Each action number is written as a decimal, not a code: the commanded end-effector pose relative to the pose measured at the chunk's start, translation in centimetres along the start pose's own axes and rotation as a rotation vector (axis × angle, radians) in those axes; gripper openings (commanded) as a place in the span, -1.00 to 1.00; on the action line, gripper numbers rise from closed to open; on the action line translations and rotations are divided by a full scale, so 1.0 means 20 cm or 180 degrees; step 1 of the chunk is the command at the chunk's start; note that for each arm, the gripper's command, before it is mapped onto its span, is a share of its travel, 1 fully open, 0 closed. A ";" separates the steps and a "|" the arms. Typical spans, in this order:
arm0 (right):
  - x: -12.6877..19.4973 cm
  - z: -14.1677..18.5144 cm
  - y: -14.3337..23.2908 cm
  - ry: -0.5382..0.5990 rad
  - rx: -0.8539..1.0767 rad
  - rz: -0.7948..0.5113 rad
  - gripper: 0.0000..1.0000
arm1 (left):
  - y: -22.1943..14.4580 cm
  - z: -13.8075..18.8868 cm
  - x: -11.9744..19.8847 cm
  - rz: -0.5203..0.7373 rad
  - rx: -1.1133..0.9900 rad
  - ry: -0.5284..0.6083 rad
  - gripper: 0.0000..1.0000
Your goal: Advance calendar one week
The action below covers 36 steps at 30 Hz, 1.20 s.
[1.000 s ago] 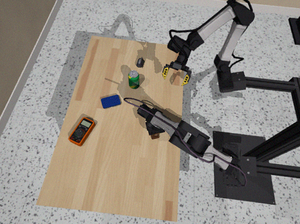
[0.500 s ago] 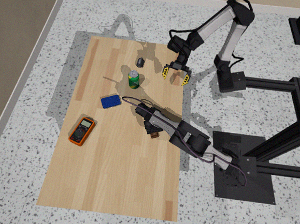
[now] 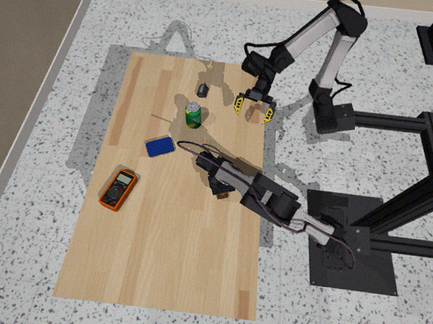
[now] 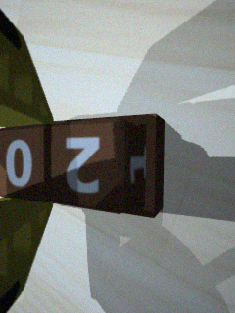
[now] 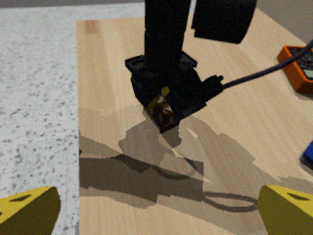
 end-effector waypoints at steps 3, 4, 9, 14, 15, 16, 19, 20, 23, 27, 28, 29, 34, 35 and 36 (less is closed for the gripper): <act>0.05 -0.06 -0.10 -0.0057 0.0128 0.0217 1.00 | 0.01 0.00 0.00 0.0017 -0.0056 0.0051 -0.62; 0.05 -0.06 -0.10 -0.0057 0.0128 0.0217 1.00 | 0.02 -0.02 0.01 0.0013 -0.0056 0.0049 -0.62; 0.05 -0.06 -0.10 -0.0057 0.0128 0.0217 1.00 | 0.05 -0.05 0.17 -0.0097 0.0003 -0.0090 0.11; 0.05 -0.06 -0.10 -0.0057 0.0129 0.0217 1.00 | 0.07 -0.07 0.27 -0.0156 0.0042 -0.0163 0.31; 0.05 -0.06 -0.10 -0.0057 0.0129 0.0217 1.00 | 0.09 -0.07 0.31 -0.0171 0.0051 -0.0182 0.31; 0.05 -0.06 -0.10 -0.0057 0.0129 0.0217 1.00 | 0.09 -0.07 0.34 -0.0178 0.0056 -0.0191 0.31; 0.05 -0.06 -0.10 -0.0057 0.0129 0.0217 1.00 | 0.09 -0.06 0.47 -0.0178 0.0059 -0.0198 0.31; 0.05 -0.06 -0.10 -0.0057 0.0129 0.0217 1.00 | 0.09 -0.06 0.51 -0.0177 0.0059 -0.0199 0.31; 0.05 -0.08 -0.10 -0.0094 0.0134 0.0212 1.00 | 0.08 -0.04 0.61 -0.0159 0.0055 -0.0184 0.31; 0.05 -0.18 -0.12 -0.0325 0.0251 0.0211 1.00 | 0.07 -0.07 0.66 -0.0118 0.0013 -0.0421 0.31; 0.05 -0.18 -0.12 -0.0325 0.0251 0.0211 1.00 | 0.07 -0.07 0.66 -0.0118 0.0013 -0.0421 0.31; 0.05 -0.18 -0.12 -0.0325 0.0251 0.0211 1.00 | 0.07 -0.07 0.66 -0.0118 0.0013 -0.0421 0.31; 0.07 -0.24 -0.12 -0.0457 0.0366 0.0173 1.00 | 0.09 -0.05 0.64 -0.0095 0.0000 -0.0756 0.31; 0.07 -0.26 -0.12 -0.0478 0.0402 0.0168 1.00 | 0.09 -0.05 0.64 -0.0085 -0.0014 -0.0847 0.31; 0.07 -0.27 -0.12 -0.0495 0.0438 0.0162 1.00 | 0.09 -0.03 0.64 -0.0073 -0.0028 -0.0935 0.31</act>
Point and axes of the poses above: on each arm, the point where the finger pads meet when closed, its own x axis back along the fingers, its own y axis across the jaws, z = x × y, the point moved 3 cm from there along x, back along the fingers, and after that the axes turned 8 degrees about x, right-handed, at the moved point
